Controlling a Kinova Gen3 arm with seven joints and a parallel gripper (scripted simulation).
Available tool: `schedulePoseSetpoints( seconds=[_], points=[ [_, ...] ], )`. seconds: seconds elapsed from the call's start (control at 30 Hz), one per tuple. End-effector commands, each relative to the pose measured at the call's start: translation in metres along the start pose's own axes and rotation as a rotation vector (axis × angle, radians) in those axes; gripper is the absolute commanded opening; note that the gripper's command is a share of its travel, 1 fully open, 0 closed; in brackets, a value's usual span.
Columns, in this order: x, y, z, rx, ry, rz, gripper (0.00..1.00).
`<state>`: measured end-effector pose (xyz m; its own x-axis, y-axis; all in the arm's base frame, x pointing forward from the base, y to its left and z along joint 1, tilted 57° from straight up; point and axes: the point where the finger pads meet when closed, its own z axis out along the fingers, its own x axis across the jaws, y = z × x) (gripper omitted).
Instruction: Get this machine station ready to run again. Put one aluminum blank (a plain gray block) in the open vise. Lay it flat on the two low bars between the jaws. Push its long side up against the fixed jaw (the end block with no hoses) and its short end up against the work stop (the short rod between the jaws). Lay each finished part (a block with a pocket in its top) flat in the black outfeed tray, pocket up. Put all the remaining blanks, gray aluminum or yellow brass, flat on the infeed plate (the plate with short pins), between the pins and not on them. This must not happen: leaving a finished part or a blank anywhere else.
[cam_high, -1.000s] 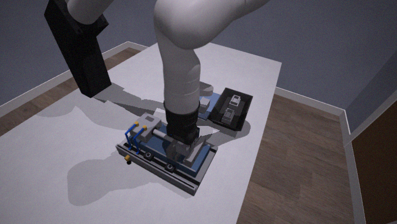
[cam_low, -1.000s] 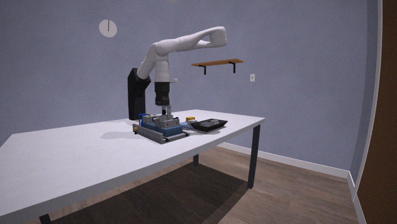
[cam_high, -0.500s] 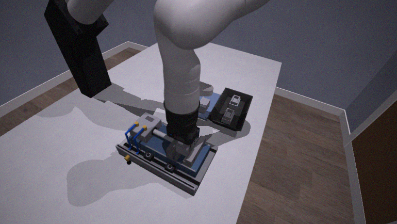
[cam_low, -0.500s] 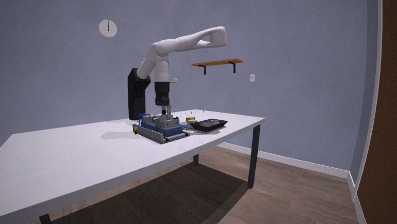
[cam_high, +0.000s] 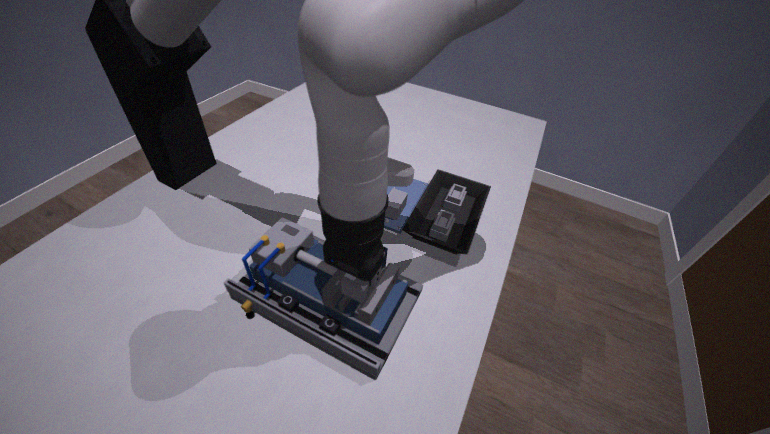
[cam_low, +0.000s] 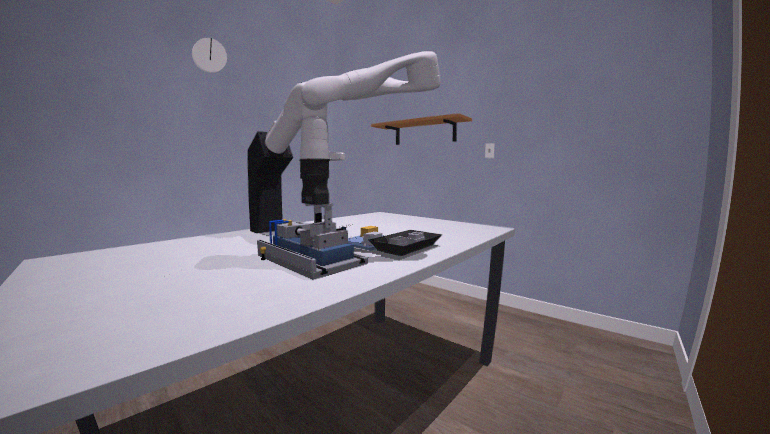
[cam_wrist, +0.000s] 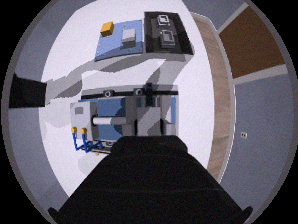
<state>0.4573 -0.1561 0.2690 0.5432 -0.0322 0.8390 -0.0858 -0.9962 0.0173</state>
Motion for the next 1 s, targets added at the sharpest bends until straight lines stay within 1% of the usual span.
schedulePoseSetpoints(
  seconds=[0.0, 0.97],
  points=[
    [0.0015, 0.0009, 0.0005, -0.005, 0.002, -0.007, 0.00],
    [0.0031, -0.0021, -0.0001, -0.005, 0.002, -0.006, 0.00]
  ],
)
